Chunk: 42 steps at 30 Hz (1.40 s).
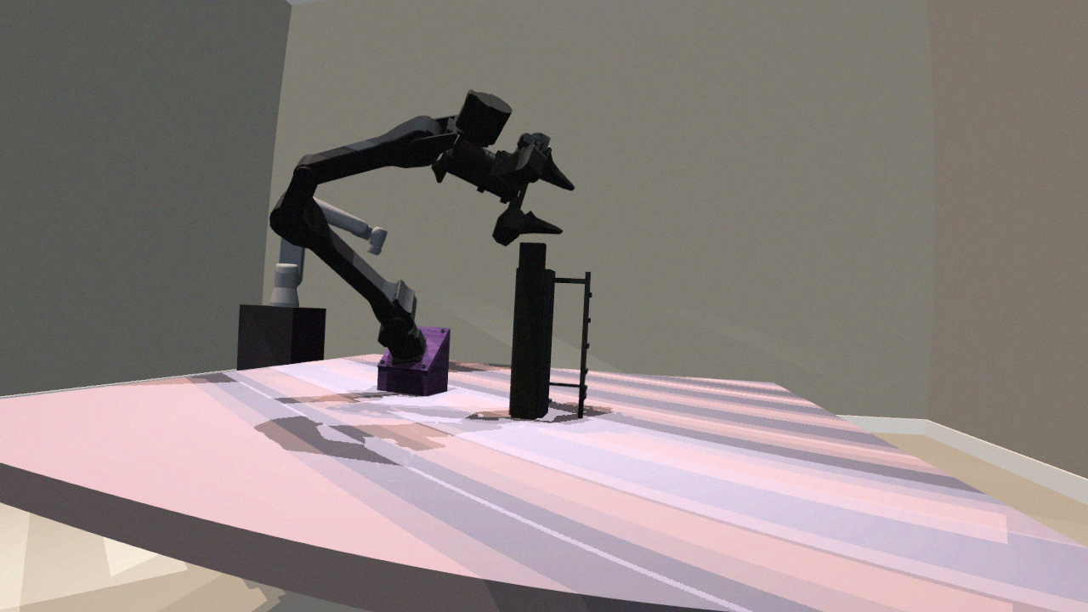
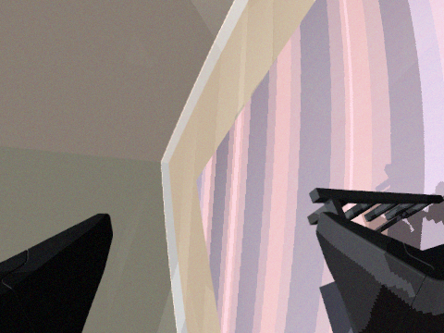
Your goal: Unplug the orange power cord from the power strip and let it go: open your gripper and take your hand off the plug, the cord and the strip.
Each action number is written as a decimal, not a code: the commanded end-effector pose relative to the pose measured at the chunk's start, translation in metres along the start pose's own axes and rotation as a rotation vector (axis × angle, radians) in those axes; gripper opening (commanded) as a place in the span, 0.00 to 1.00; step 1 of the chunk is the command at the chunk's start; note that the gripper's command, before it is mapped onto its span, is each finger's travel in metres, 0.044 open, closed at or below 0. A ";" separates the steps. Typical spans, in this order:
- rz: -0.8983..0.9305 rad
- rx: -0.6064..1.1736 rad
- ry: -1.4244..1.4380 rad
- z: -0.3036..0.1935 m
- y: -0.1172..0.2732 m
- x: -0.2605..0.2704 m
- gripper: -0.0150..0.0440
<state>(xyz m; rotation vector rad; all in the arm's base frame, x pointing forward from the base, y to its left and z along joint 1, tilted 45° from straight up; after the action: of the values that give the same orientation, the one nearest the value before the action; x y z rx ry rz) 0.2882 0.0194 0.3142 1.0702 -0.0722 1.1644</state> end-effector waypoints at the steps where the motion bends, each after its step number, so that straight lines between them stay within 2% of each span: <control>1: 0.005 0.002 0.003 0.000 0.000 0.001 0.89; 5: 0.109 0.040 0.082 -0.010 0.012 0.024 0.71; 9: 0.094 0.137 0.290 -0.039 -0.008 0.038 0.53; 16: 0.021 0.290 0.614 -0.083 -0.052 0.039 0.53; 23: -0.263 0.512 1.100 -0.122 -0.121 -0.005 0.53; 30: -0.562 0.950 1.672 -0.156 -0.166 -0.078 0.53; 33: -0.608 1.255 1.888 -0.160 -0.177 -0.113 0.53; 35: -0.608 1.395 1.968 -0.162 -0.180 -0.127 0.53; 42: -0.607 1.413 1.977 -0.163 -0.181 -0.128 0.53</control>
<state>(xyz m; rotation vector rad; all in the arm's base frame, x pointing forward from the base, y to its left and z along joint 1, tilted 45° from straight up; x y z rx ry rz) 0.2946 0.0470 0.0416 0.4242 2.6509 1.1230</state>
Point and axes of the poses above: the point midway between the two fingers, 35 mm back from their tips, its own y axis back along the fingers, its own x axis across the jaws, z = x × y, the point moved 6 cm from there along y, back along the fingers, and after that the axes turned 13 degrees about -y, right-handed, at the moved point
